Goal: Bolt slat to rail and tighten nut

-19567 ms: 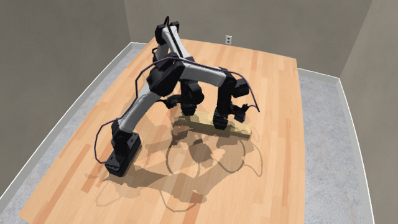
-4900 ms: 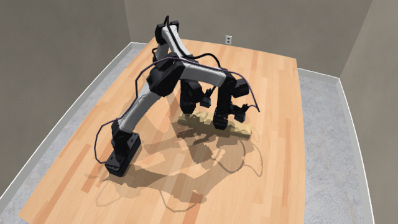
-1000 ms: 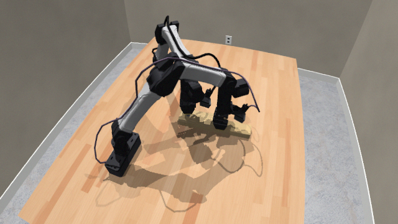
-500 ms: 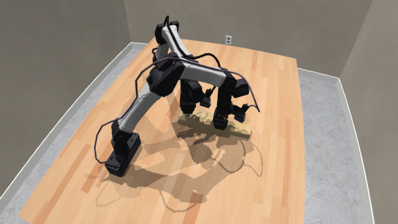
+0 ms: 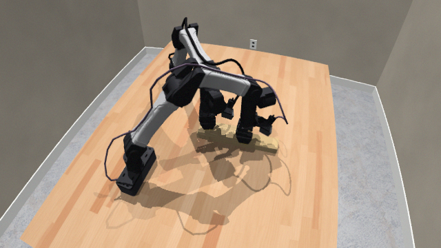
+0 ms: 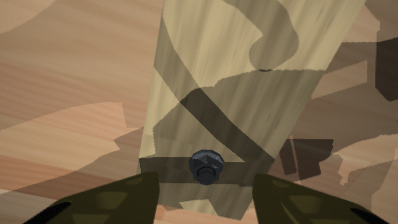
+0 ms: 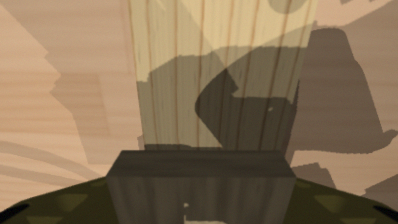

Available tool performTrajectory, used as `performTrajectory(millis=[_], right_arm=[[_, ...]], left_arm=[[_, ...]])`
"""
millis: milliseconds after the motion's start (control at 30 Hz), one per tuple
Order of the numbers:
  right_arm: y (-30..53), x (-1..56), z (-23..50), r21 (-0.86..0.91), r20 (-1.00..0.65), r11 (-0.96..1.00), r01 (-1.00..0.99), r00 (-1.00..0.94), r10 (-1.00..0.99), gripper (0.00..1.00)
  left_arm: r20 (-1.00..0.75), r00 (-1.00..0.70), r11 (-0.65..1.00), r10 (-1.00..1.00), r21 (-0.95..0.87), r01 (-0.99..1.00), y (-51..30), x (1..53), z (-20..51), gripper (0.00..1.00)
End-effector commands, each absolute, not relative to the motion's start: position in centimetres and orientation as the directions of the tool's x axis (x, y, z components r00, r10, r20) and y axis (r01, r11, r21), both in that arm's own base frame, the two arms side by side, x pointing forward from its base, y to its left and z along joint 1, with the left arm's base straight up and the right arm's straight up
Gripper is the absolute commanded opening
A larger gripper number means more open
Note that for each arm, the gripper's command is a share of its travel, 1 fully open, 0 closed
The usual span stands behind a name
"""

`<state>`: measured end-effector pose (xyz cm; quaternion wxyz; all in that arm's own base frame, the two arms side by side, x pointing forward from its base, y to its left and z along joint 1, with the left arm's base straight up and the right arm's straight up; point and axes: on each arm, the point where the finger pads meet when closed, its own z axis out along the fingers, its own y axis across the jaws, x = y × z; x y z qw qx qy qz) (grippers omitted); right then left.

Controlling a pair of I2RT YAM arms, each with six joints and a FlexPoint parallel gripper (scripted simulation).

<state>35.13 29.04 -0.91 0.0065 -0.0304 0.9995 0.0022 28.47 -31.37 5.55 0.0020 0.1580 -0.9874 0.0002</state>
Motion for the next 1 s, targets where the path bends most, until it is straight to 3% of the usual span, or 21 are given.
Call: performTrajectory(millis=[0,100,933,967], right_arm=[[29.2,35.4,-0.4,0.014,-0.025,0.998,-0.061,-0.998,-0.060,0.67],[29.2,35.4,-0.4,0.014,-0.025,0.998,-0.061,-0.998,-0.060,0.67],[29.2,35.4,-0.4,0.014,-0.025,0.998,-0.061,-0.998,-0.060,0.67],[29.2,35.4,-0.4,0.014,-0.025,0.998,-0.061,-0.998,-0.060,0.79]], left_arm=[[-0.003,-0.950,0.950,-0.312,-0.013,-0.312,-31.5,28.7,6.0,0.67],[-0.003,-0.950,0.950,-0.312,-0.013,-0.312,-31.5,28.7,6.0,1.00],[-0.004,-0.950,0.950,-0.312,-0.009,-0.312,-31.4,28.6,11.0,1.00],[0.008,-0.950,0.950,-0.312,0.016,-0.312,-31.0,28.2,7.6,1.00]])
